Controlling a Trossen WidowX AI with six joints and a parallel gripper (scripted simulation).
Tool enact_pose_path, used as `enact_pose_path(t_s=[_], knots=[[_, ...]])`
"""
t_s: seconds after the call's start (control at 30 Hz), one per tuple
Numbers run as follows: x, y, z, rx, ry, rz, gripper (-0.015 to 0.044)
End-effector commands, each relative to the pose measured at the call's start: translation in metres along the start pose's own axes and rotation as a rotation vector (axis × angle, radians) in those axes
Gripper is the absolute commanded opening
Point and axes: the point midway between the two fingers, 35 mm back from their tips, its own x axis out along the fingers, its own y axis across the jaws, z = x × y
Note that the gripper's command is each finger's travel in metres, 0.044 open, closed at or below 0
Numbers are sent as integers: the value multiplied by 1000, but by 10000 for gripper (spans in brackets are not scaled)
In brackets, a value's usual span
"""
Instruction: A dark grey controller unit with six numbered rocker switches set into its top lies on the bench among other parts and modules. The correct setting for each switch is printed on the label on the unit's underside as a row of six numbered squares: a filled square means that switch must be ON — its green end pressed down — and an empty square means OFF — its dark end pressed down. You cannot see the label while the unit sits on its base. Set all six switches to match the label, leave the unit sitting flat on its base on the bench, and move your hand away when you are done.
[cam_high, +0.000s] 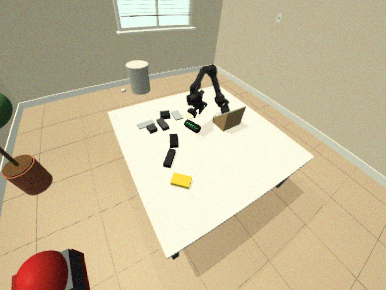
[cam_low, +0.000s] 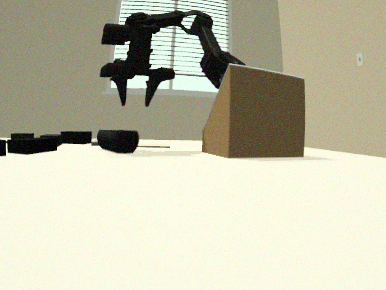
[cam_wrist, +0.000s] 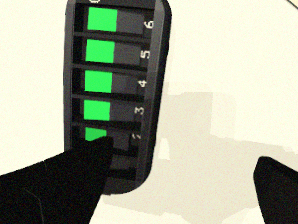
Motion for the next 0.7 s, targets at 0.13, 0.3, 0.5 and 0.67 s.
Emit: enact_pose_path(t_s=[0.13,0.3,0.5,0.67], knots=[[-2,0,0,4,3,1,131],[-2,0,0,4,3,1,0],[-2,0,0,4,3,1,0],[-1,0,0,1,0,2,53]])
